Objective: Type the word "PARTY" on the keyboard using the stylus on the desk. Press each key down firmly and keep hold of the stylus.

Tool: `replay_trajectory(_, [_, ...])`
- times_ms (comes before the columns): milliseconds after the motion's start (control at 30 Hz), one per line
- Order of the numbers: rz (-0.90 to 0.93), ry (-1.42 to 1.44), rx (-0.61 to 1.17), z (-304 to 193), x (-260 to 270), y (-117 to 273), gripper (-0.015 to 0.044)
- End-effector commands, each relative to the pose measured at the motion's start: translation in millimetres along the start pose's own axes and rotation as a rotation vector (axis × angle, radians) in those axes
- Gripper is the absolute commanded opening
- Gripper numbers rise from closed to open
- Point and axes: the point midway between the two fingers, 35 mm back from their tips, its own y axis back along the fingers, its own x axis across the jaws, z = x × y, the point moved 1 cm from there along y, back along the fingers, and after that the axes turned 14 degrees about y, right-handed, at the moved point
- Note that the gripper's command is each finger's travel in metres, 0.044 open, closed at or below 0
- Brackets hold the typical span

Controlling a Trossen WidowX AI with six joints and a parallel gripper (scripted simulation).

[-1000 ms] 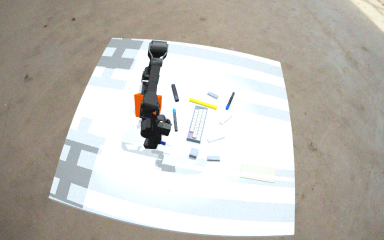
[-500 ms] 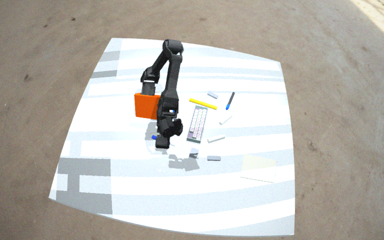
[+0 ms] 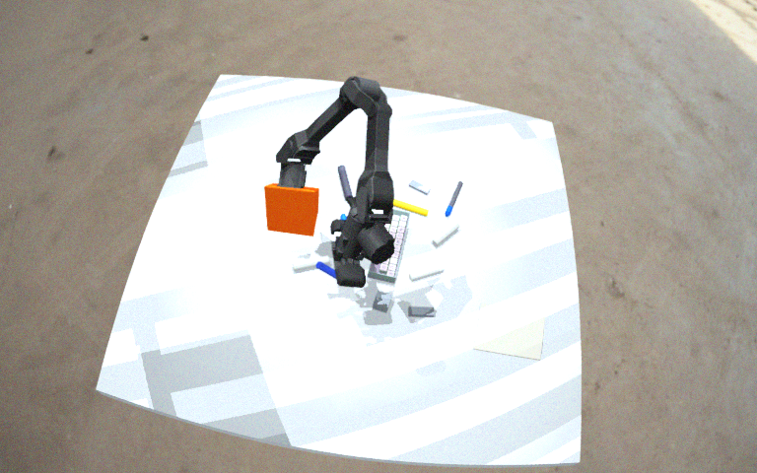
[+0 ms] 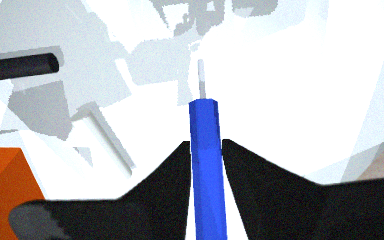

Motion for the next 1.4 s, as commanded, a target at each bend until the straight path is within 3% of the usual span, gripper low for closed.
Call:
replay_trajectory(0, [-0.011,0.049,0.062,13.6,-2.3,8.1,0.0])
replay_trajectory(633, [-0.042,0.309,0.364,92.2,11.9,39.3,0.0])
replay_trajectory(1367, [-0.105,0.645,0.728,184.9,68.8,66.0,0.0])
